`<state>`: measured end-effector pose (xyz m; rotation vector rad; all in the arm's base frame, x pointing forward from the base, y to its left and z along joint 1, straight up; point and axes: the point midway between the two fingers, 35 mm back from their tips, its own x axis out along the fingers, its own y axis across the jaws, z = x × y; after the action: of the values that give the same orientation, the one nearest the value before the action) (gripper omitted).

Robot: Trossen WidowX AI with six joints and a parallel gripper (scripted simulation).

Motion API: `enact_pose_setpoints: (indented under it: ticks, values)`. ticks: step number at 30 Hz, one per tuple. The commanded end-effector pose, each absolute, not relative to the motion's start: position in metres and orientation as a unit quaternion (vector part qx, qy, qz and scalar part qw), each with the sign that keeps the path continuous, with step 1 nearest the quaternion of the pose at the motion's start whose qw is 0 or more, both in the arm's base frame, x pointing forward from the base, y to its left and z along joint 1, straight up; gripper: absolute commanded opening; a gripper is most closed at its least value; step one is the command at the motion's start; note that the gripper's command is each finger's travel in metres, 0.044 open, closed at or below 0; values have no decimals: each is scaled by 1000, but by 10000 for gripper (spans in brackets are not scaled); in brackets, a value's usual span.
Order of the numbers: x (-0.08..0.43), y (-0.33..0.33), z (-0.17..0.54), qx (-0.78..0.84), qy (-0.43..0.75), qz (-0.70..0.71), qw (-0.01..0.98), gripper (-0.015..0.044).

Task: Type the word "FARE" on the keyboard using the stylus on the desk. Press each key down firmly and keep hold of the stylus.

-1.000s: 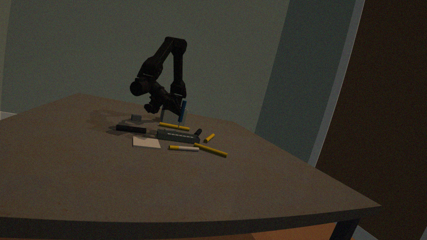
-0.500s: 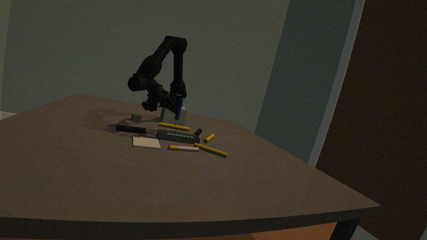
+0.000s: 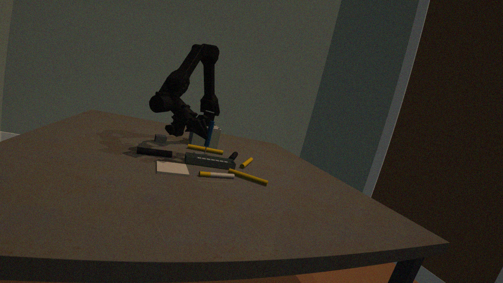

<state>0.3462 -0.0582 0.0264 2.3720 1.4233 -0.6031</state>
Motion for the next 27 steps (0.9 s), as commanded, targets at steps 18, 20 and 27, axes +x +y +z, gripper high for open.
enact_pose_setpoints:
  ticks: [18,20,27]
  values:
    - [343,-55,12,828,499,-215,142,81]
    - [343,-55,12,828,499,-215,142,81]
    - [343,-55,9,828,499,-215,142,81]
